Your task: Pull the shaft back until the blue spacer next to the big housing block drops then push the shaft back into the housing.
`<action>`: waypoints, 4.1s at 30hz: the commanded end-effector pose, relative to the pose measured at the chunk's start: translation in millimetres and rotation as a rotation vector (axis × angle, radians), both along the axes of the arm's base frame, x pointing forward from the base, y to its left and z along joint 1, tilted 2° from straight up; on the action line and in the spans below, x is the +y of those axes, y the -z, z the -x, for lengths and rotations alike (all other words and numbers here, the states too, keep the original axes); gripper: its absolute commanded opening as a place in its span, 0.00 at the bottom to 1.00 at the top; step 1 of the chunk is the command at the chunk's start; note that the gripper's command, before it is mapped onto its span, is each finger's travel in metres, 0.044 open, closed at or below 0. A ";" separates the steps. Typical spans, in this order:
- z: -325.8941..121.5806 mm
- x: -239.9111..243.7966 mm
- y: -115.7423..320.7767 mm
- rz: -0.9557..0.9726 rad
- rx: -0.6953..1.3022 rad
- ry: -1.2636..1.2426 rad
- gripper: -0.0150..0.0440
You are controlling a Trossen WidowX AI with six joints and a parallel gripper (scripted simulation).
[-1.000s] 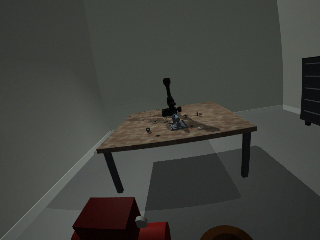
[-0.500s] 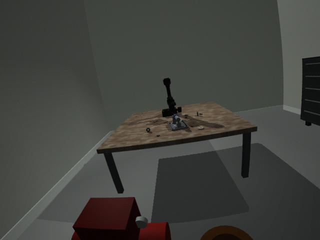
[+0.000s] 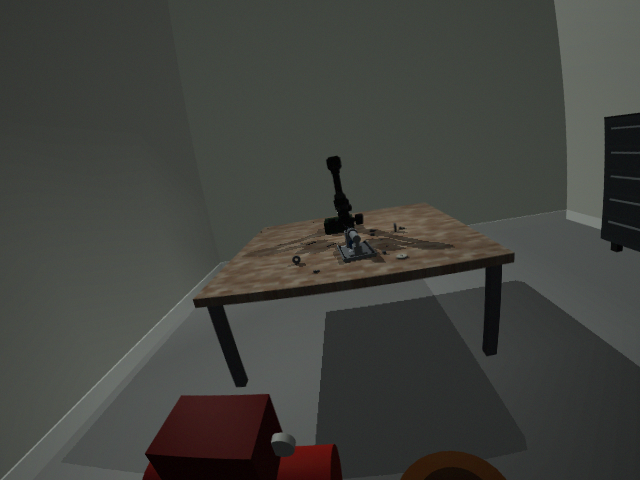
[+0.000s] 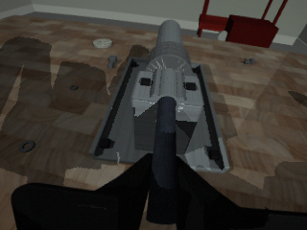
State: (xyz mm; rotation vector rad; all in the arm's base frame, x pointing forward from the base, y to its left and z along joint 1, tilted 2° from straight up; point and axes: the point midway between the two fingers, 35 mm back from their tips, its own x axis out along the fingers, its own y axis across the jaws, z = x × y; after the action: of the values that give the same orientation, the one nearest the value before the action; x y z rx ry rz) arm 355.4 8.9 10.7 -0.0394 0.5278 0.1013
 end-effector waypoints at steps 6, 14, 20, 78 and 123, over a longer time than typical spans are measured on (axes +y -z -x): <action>0.3 0.0 0.0 0.000 0.000 0.000 0.25; 0.3 0.0 0.0 0.000 0.000 0.000 0.25; 0.3 0.0 0.0 0.000 0.000 0.000 0.25; -16.2 1.8 -0.5 0.001 -0.001 -0.004 0.25; -29.3 3.4 -0.9 0.001 -0.003 -0.004 0.25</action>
State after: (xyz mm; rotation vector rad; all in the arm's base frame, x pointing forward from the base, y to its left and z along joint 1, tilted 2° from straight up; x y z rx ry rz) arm 383.0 11.9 11.2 -0.0447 0.5268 0.1048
